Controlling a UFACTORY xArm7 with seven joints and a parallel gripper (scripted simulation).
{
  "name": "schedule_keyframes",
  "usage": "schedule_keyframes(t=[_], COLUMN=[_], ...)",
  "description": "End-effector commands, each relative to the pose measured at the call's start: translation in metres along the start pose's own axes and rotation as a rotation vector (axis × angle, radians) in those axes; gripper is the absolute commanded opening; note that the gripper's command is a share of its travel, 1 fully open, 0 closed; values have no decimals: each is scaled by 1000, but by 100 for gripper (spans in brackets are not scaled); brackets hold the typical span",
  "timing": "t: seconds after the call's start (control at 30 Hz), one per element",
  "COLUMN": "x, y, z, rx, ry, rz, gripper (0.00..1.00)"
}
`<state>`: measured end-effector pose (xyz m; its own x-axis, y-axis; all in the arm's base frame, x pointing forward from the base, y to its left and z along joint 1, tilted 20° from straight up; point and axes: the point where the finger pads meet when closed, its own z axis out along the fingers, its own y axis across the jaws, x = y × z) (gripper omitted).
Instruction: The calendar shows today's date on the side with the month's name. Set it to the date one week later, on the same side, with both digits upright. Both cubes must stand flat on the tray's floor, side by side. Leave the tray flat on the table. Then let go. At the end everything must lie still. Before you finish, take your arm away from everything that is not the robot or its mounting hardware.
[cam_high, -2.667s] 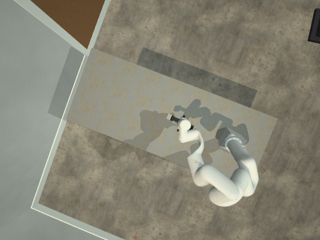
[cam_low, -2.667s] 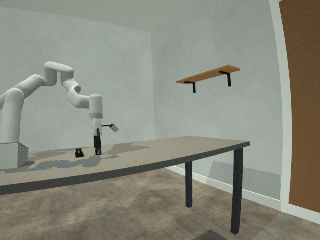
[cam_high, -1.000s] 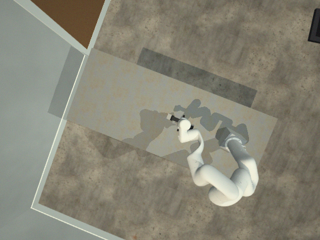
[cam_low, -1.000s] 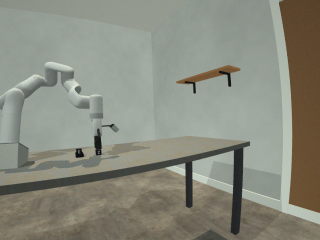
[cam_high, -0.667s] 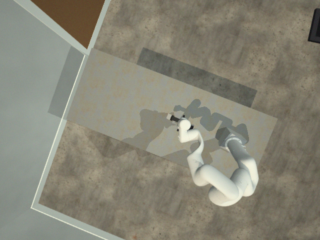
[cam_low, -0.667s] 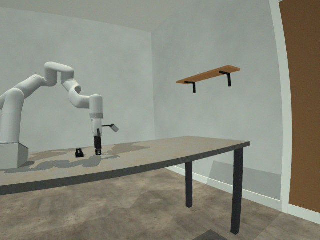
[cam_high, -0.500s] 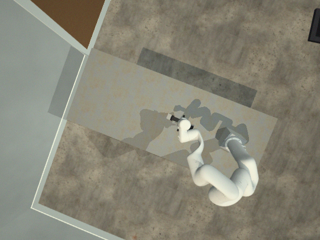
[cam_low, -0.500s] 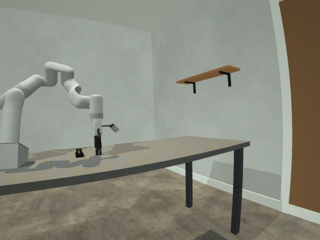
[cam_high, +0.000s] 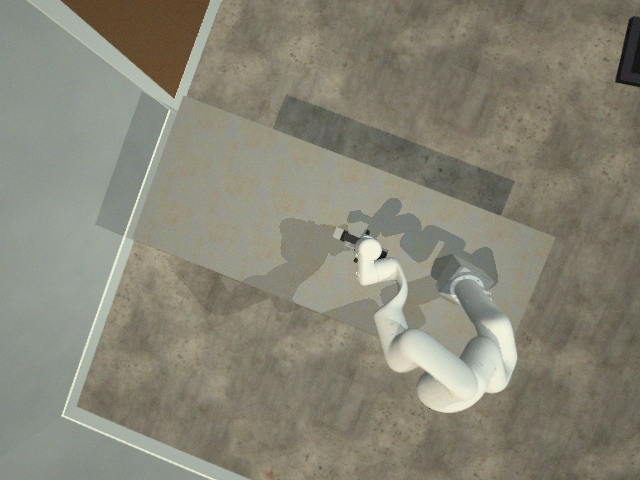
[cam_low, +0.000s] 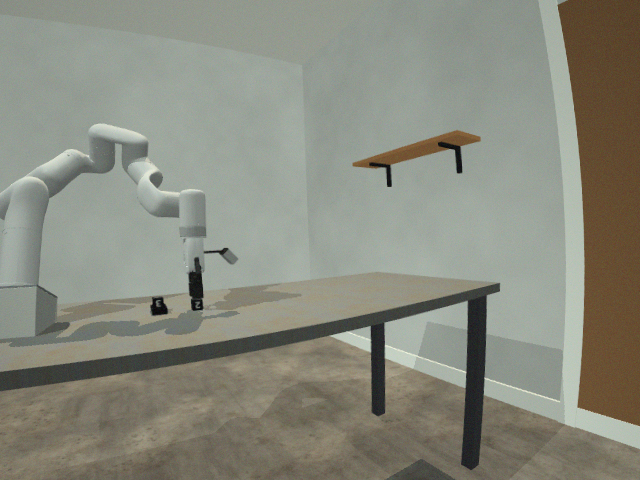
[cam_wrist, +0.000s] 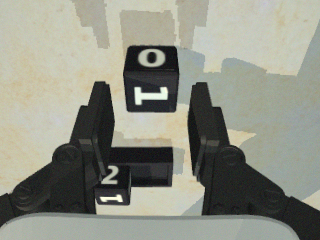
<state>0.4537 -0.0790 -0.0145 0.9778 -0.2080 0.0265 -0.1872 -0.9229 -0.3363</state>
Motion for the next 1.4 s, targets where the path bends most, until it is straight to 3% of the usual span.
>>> schedule_keyframes(t=[0.0, 1.37], x=[1, 2], y=[1, 1], z=[-2, 25], rx=[-1, -1], ry=[4, 4], rz=[1, 1], gripper=[47, 47])
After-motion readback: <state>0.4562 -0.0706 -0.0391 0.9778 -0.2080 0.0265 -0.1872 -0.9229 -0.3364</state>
